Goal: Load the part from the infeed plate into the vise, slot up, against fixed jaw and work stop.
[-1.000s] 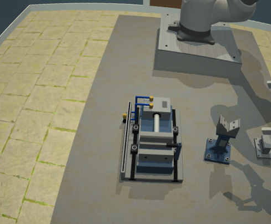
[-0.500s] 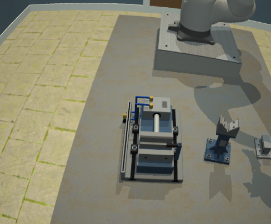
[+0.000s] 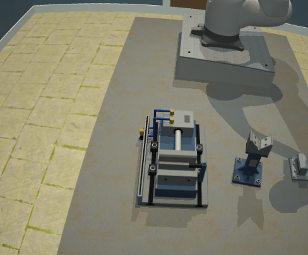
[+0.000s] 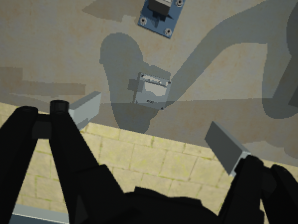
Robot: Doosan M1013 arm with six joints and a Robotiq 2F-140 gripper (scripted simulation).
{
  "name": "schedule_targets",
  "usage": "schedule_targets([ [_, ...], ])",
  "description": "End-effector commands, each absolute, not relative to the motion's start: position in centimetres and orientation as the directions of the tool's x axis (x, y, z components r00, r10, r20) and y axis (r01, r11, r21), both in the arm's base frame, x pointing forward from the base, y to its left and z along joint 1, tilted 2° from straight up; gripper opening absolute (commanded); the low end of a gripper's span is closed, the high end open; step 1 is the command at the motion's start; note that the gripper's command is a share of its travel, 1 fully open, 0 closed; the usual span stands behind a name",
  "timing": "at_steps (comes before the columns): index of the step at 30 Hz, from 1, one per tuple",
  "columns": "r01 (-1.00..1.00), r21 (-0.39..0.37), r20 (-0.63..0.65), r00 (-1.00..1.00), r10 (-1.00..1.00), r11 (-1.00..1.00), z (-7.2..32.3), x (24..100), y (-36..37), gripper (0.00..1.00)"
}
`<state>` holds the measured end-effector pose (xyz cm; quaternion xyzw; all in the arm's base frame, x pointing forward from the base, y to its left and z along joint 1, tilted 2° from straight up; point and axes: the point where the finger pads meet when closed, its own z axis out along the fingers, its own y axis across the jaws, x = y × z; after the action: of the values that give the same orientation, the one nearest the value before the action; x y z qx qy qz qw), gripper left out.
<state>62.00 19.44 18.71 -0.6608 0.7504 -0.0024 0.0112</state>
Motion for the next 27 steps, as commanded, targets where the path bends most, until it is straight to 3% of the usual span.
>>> schedule_targets([
  [1, -0.992, -0.024, -0.033, -0.123, -0.992, 0.124, 18.54, 61.87, 19.41, 1.00],
  [2, -0.992, -0.024, -0.033, -0.123, -0.992, 0.124, 18.54, 61.87, 19.41, 0.51],
  [27, -0.992, -0.024, -0.033, -0.123, -0.992, 0.124, 18.54, 61.87, 19.41, 0.51],
])
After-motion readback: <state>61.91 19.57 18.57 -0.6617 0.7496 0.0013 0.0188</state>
